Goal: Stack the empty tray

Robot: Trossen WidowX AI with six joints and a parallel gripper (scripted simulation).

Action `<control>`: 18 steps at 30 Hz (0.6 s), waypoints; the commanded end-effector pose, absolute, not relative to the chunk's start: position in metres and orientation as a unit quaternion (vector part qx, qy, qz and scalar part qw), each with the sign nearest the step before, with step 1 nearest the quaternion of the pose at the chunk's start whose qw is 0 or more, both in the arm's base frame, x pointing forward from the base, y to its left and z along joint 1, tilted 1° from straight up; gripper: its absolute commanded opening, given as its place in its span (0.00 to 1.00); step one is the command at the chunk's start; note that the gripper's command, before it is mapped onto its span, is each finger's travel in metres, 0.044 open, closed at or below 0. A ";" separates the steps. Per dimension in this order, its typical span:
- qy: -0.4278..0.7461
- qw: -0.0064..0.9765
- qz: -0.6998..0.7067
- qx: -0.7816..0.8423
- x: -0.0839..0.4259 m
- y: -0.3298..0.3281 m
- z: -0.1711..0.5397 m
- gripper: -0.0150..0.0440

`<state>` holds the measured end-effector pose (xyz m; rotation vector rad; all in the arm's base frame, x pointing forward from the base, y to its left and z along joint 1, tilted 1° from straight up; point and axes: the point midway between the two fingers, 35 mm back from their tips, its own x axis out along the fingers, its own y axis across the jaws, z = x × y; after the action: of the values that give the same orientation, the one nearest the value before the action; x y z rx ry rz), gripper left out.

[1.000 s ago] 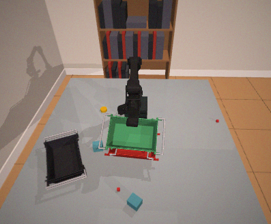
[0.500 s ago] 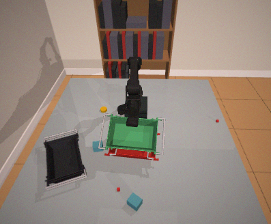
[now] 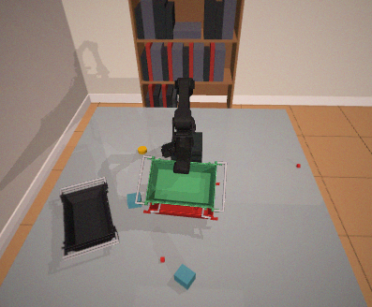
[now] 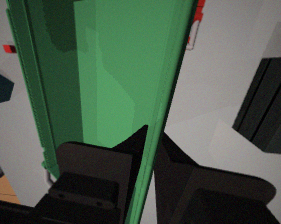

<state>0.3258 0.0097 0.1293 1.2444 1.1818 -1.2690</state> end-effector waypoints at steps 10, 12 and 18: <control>0.479 0.486 -0.516 0.517 0.328 0.010 0.118 0.25; 0.479 0.486 -0.516 0.517 0.328 0.010 0.115 0.25; 0.479 0.486 -0.516 0.517 0.327 0.010 0.106 0.25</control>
<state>0.3247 0.0095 0.1048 1.2427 1.1843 -1.2723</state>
